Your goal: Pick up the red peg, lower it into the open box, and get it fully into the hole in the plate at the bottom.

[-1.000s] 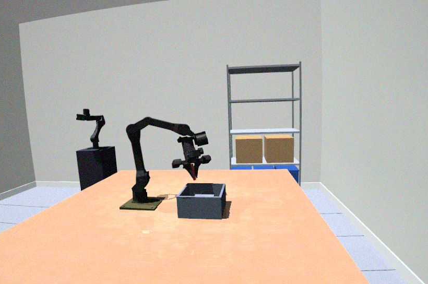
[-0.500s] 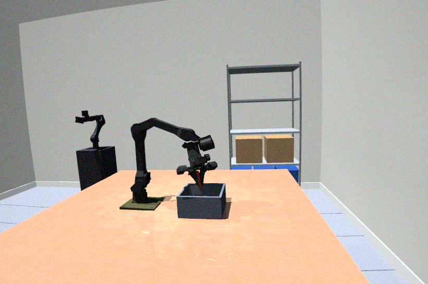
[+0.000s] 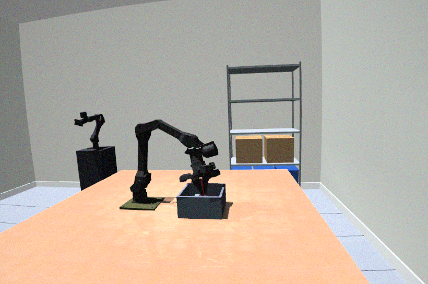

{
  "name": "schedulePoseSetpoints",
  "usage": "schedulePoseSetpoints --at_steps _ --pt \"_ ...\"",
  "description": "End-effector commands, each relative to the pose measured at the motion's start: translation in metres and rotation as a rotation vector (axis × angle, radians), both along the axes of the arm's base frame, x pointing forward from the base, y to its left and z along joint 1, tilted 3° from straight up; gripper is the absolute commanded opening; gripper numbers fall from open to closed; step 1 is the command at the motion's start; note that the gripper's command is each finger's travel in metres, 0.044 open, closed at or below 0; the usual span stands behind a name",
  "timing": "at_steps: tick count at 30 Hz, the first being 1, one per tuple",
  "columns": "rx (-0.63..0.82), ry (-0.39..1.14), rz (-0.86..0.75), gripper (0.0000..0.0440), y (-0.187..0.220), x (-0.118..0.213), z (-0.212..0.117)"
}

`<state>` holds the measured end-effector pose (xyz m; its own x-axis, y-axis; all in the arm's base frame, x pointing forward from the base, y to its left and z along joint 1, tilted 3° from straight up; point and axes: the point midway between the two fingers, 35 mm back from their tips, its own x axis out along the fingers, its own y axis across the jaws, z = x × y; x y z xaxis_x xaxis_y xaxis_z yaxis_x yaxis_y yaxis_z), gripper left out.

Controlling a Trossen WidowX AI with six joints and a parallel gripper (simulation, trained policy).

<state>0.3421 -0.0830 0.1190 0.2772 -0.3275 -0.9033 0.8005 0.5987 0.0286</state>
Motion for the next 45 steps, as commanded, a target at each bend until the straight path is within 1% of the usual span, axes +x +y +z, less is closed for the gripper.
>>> schedulePoseSetpoints --at_steps 1,2,4,8,11,22,30,37,45 --pt "0.019 0.039 0.043 0.0008 0.0 -0.001 -0.014" --pt "0.023 0.047 0.053 0.002 0.0 -0.001 -0.017" --pt "0.032 0.062 0.07 0.0058 0.0 -0.001 -0.022" --pt "0.053 0.081 0.082 0.0157 -0.002 0.001 -0.027" --pt "0.046 0.104 0.113 0.0166 -0.005 -0.001 -0.027" --pt "0.073 0.099 0.159 0.0198 -0.009 0.025 0.005" --pt "0.116 0.117 0.155 0.0221 -0.007 0.043 0.024" --pt "0.155 0.145 0.134 0.023 -0.004 0.057 0.041" --pt "0.202 0.201 0.096 0.0237 0.004 0.066 0.058"
